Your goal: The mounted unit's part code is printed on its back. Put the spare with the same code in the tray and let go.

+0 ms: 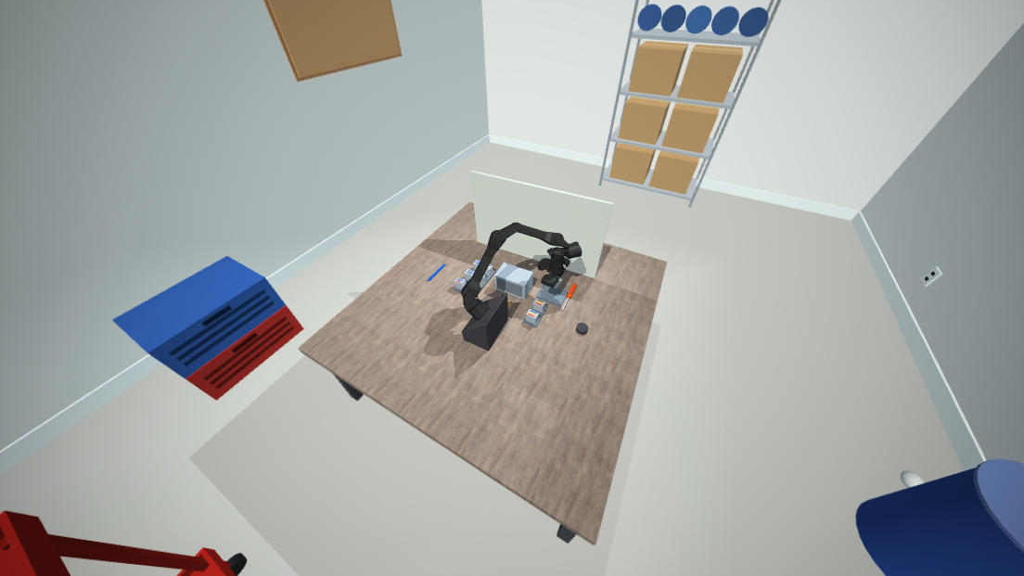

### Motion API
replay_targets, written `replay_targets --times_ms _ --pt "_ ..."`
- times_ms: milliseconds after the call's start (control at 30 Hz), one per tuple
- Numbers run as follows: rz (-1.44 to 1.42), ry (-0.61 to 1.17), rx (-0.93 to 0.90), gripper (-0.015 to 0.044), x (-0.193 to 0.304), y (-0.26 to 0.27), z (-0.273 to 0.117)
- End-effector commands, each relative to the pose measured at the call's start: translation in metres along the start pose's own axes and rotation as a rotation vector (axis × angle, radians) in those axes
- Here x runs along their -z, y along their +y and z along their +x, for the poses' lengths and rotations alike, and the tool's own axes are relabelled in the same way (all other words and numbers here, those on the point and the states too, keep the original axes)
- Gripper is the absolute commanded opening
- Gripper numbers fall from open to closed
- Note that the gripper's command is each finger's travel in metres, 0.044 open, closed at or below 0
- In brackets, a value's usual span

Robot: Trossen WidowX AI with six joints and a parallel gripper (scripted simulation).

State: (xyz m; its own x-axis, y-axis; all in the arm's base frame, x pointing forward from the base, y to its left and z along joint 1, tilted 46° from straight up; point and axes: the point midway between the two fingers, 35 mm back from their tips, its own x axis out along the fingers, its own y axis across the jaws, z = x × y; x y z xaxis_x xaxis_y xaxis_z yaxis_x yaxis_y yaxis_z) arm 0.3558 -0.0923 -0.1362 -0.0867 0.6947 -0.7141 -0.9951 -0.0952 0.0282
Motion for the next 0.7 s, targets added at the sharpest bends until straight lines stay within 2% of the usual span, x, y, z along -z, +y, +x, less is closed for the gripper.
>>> replay_targets --times_ms 0,667 --pt "0.003 -0.003 0.003 0.0 0.0 0.0 0.005" --pt "0.003 -0.005 0.003 0.0 -0.001 0.001 0.024"
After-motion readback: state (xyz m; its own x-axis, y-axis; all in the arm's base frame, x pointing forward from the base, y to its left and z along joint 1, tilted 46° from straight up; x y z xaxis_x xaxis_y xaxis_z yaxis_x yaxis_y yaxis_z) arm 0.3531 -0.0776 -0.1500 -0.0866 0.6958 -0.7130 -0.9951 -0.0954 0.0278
